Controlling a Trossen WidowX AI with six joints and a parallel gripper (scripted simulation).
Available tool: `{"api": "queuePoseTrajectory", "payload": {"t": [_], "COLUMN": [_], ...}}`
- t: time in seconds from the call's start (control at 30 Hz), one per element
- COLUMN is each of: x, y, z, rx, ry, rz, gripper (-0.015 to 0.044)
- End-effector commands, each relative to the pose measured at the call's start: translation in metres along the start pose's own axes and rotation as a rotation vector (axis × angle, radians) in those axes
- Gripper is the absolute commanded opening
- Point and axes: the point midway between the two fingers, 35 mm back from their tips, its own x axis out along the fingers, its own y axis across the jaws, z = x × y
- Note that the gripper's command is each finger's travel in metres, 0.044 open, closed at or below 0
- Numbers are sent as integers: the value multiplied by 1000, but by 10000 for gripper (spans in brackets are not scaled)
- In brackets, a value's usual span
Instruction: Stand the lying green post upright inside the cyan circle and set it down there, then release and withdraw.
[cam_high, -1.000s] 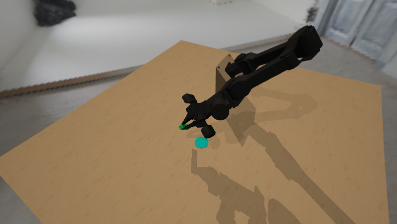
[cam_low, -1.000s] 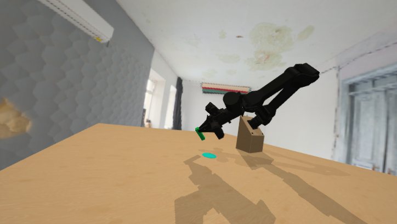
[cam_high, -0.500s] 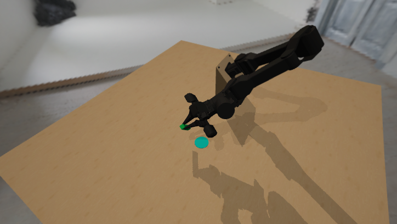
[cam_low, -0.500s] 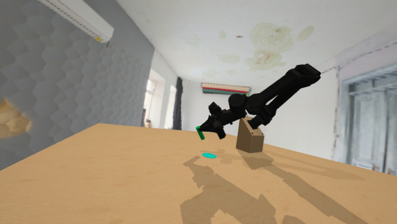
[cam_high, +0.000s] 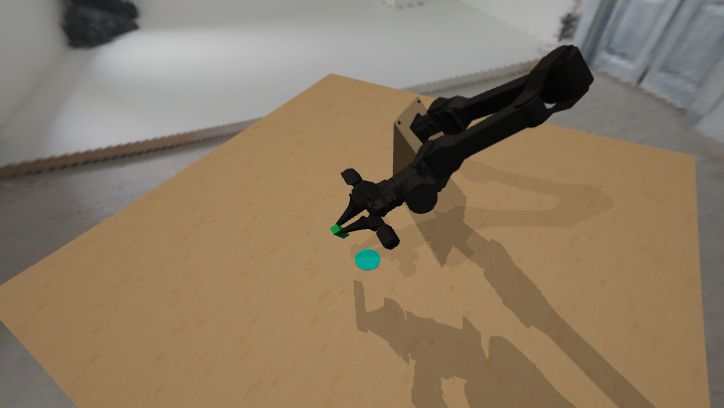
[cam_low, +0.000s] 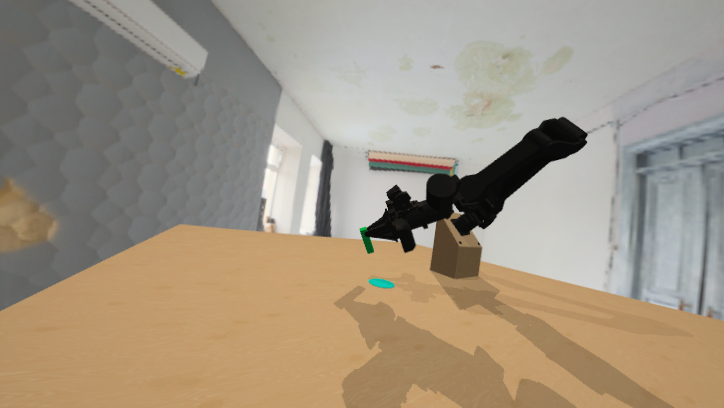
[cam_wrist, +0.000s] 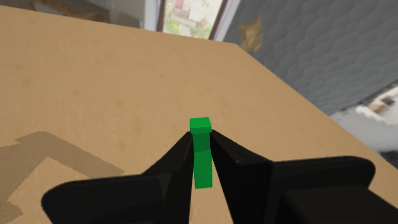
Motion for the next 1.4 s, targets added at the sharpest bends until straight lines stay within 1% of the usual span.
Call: {"api": "queuePoseTrajectory", "payload": {"t": [0.0, 1.37], "x": [-3, -39], "y": [1, 6], "z": [1, 10], "rx": [14, 173], "ry": [-28, -277], "rz": [5, 99], "gripper": [23, 23]}}
